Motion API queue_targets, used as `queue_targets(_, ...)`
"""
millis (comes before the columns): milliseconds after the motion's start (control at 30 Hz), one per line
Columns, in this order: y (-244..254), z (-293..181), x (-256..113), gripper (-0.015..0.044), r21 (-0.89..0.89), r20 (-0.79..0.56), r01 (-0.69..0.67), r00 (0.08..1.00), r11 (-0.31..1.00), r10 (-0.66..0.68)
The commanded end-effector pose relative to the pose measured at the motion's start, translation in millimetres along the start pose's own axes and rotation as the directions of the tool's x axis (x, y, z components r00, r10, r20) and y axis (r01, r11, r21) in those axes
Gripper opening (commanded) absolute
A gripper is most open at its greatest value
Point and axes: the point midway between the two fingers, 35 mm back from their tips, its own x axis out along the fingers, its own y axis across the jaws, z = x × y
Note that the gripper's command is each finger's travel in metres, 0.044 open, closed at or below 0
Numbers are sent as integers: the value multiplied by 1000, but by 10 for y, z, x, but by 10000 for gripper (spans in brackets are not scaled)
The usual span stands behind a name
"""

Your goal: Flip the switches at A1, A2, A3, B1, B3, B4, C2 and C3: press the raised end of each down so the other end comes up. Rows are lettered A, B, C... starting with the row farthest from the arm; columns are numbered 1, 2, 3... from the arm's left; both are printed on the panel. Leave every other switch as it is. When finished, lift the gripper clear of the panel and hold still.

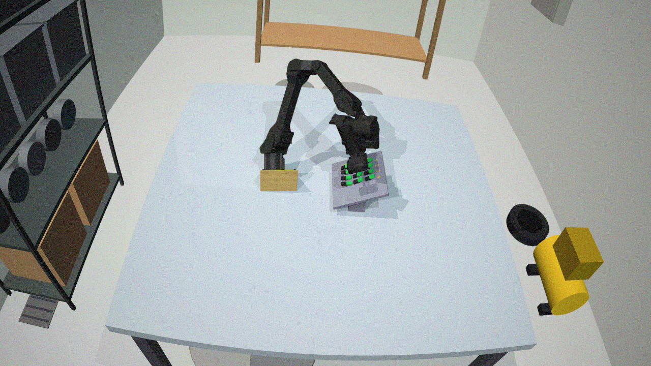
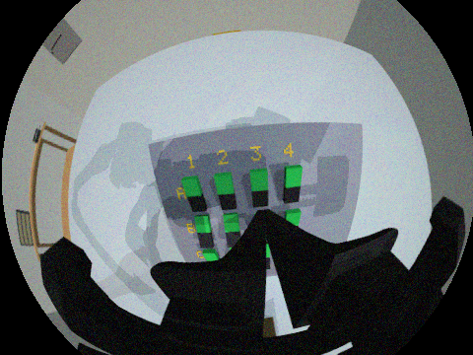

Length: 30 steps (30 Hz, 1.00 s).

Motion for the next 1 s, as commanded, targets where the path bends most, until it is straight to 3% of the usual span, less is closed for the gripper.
queue_targets(0,-7,37,-437,0,-13,-3,8,1000,1000,-8)
queue_targets(233,12,26,-458,0,-14,-4,7,1000,1000,-7)
queue_targets(467,539,-360,-454,0,-11,-6,5,1000,1000,-5)
queue_targets(700,553,-372,-452,0,-11,-6,5,1000,1000,-5)
queue_targets(867,553,-380,-121,0,-11,19,5,1000,1000,-4)
queue_targets(967,555,-381,-103,0,-12,21,4,1000,1000,-4)
